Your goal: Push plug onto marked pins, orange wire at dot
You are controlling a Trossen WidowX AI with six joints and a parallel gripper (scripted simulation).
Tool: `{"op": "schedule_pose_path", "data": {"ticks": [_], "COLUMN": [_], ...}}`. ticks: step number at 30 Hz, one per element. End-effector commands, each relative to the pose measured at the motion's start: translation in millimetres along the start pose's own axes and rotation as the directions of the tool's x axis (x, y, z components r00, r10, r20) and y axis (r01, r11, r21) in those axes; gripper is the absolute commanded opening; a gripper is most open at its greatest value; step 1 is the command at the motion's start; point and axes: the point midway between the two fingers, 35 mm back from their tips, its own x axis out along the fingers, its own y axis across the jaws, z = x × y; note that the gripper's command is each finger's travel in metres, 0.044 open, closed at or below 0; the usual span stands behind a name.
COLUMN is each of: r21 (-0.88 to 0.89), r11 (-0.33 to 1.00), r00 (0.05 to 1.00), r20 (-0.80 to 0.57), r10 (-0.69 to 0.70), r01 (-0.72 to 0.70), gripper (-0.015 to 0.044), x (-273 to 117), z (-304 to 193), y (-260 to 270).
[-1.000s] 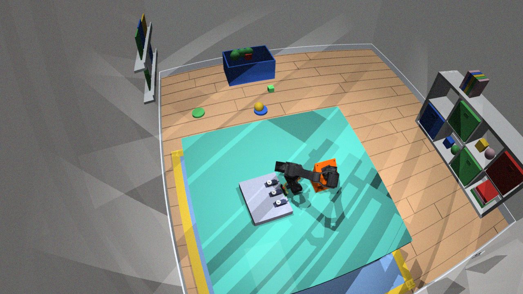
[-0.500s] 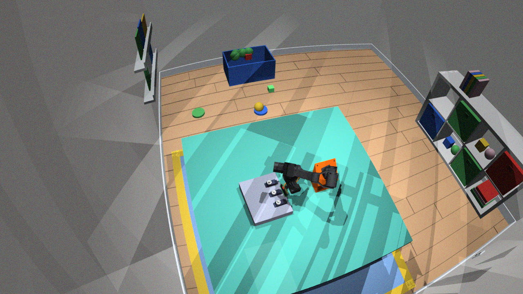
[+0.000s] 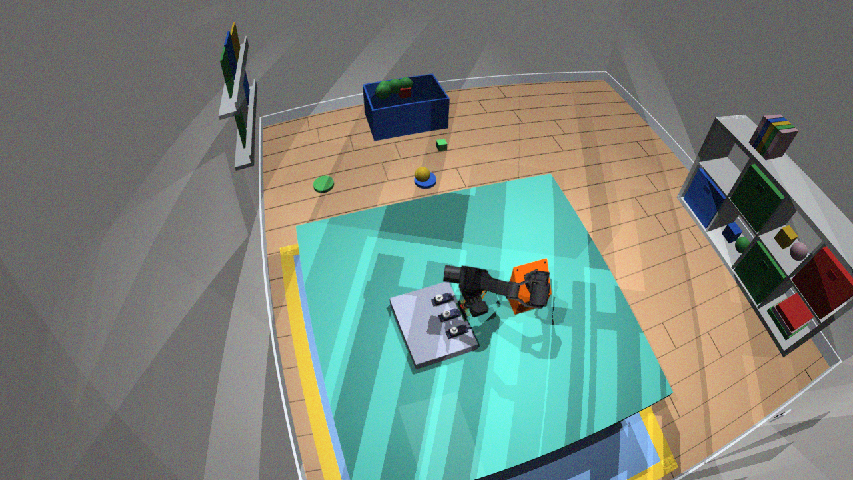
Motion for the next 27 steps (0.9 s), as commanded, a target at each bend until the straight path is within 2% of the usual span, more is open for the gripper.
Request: {"op": "schedule_pose_path", "data": {"ticks": [1,2,11,17,19,27], "r21": [-0.001,-0.001,0.000,0.000,0.000,0.000], "r11": [1.000,1.000,1.000,1.000,1.000,1.000], "r00": [1.000,1.000,1.000,1.000,1.000,1.000], "r20": [-0.008,-0.008,-0.008,-0.007,-0.007,-0.007], "r10": [-0.003,-0.003,-0.002,0.000,-0.001,-0.001], "r01": [0.003,0.003,0.002,0.000,0.001,0.001], "gripper": [0.0000,0.0000,0.0236,0.0394,0.0440,0.0440], "x": [-1,-1,-2,-56,-59,-59], "z": [-5,-6,-3,-2,-2,-2], "y": [0,0,1,2,1,1]}}
